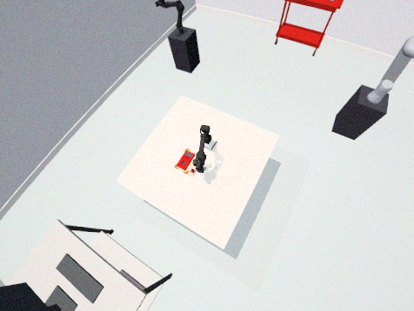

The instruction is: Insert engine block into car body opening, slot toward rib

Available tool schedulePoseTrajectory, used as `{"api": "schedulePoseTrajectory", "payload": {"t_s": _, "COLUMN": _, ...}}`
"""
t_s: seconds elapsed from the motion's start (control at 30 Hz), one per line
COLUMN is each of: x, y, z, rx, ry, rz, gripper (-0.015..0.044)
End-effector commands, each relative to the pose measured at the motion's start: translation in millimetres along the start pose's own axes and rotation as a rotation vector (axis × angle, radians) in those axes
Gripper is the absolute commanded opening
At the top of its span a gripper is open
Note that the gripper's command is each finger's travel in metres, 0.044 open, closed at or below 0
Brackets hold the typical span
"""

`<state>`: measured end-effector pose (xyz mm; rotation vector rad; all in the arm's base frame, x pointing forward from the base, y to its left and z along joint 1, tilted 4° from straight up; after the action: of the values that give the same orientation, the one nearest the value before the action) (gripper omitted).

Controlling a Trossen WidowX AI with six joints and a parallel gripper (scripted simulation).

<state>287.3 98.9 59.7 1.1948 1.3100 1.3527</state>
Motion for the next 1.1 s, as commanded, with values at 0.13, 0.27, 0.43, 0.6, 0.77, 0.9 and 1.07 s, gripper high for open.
{"api": "schedulePoseTrajectory", "payload": {"t_s": 0.13, "x": 2.4, "y": -16.4, "z": -1.7, "rx": -0.009, "ry": -0.003, "rz": 0.008, "gripper": 0.0440}}
{"api": "schedulePoseTrajectory", "payload": {"t_s": 0.27, "x": 2.5, "y": -18.8, "z": -1.7, "rx": -0.009, "ry": -0.003, "rz": 0.008, "gripper": 0.0440}}
{"api": "schedulePoseTrajectory", "payload": {"t_s": 0.43, "x": 2.6, "y": -26.9, "z": -1.7, "rx": -0.009, "ry": -0.003, "rz": 0.008, "gripper": 0.0440}}
{"api": "schedulePoseTrajectory", "payload": {"t_s": 0.6, "x": 2.7, "y": -34.9, "z": -1.9, "rx": -0.009, "ry": -0.003, "rz": 0.008, "gripper": 0.0440}}
{"api": "schedulePoseTrajectory", "payload": {"t_s": 0.77, "x": 2.8, "y": -42.6, "z": -2.4, "rx": -0.009, "ry": -0.003, "rz": 0.008, "gripper": 0.0440}}
{"api": "schedulePoseTrajectory", "payload": {"t_s": 0.9, "x": 2.8, "y": -43.6, "z": -2.5, "rx": -0.009, "ry": -0.003, "rz": 0.008, "gripper": 0.0387}}
{"api": "schedulePoseTrajectory", "payload": {"t_s": 1.07, "x": 2.8, "y": -43.6, "z": -2.5, "rx": -0.009, "ry": -0.003, "rz": 0.008, "gripper": 0.0256}}
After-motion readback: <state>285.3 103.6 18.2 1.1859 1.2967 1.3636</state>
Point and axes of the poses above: the point midway between the two fingers, 35 mm back from their tips, its own y axis back along the fingers, its own z axis across the jaws, x = y × z, the point moved 2 cm from there along y, back along the fingers, and after that the axes turned 11 degrees about -y, right-handed, at the moved point
